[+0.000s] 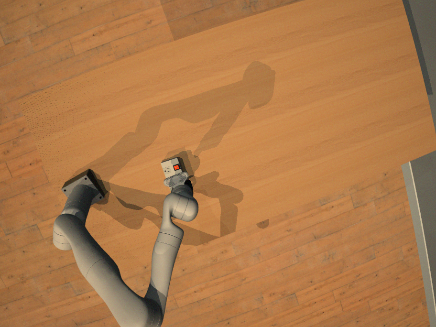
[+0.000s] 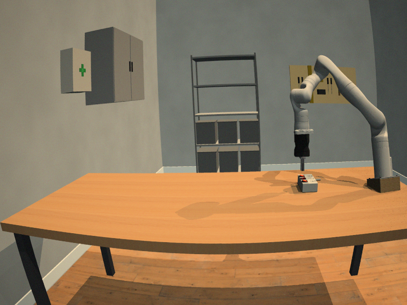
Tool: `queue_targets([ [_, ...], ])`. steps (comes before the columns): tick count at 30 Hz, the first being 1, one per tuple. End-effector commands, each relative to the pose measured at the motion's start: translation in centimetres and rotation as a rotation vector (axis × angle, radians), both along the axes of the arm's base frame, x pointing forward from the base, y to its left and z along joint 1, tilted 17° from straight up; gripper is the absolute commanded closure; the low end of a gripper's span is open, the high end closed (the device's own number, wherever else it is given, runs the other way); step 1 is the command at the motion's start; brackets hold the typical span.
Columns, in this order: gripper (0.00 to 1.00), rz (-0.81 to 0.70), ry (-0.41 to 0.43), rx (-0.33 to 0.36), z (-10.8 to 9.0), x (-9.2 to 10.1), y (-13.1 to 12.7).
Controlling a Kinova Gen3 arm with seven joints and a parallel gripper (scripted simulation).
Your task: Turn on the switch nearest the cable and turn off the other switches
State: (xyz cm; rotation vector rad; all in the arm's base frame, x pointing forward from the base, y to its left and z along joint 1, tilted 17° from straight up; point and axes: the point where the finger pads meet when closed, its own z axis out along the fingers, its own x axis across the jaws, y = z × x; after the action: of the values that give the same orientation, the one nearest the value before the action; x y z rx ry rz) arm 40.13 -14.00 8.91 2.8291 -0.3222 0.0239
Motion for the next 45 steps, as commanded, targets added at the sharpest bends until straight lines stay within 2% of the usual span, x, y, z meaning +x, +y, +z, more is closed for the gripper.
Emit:
queue_targets([
  [1, 1.00, 0.001, -0.002, -0.001, 0.1, 0.1, 0.0],
  [7, 1.00, 0.001, -0.002, -0.001, 0.1, 0.1, 0.4],
  [12, 1.00, 0.001, -0.002, -0.001, 0.1, 1.0, 4.3],
  [45, 1.00, 0.001, -0.002, -0.001, 0.1, 1.0, 4.7],
])
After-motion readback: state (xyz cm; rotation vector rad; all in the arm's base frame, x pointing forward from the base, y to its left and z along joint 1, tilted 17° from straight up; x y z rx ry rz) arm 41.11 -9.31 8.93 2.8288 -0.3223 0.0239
